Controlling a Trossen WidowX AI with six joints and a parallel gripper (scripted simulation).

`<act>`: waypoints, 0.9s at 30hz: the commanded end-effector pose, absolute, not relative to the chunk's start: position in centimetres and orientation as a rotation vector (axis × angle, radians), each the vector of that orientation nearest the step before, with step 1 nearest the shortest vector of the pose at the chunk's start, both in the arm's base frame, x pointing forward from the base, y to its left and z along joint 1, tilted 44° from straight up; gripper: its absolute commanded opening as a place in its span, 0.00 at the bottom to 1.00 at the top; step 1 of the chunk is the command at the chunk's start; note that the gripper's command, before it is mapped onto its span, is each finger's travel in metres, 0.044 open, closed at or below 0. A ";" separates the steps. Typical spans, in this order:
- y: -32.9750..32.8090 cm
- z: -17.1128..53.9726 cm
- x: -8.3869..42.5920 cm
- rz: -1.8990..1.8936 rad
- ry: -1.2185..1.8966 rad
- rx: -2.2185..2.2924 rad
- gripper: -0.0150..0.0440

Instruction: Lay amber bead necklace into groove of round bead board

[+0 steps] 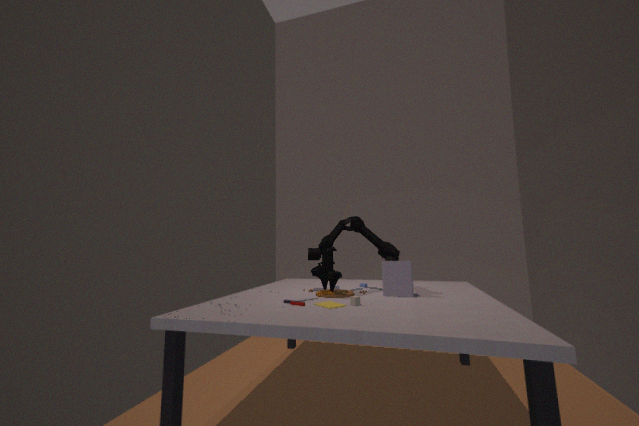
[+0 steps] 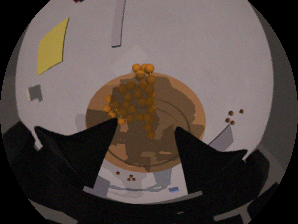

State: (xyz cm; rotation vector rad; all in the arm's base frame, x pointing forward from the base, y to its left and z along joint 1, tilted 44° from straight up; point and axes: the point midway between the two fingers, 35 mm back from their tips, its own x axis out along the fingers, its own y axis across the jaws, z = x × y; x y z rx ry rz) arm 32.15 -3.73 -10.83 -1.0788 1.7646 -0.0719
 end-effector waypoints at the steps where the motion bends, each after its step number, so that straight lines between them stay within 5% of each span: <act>1: -2.9 -10.0 32.3 -0.073 1.762 -1.077 1.00; 27: -2.1 -9.1 32.1 -0.073 1.765 -1.080 1.00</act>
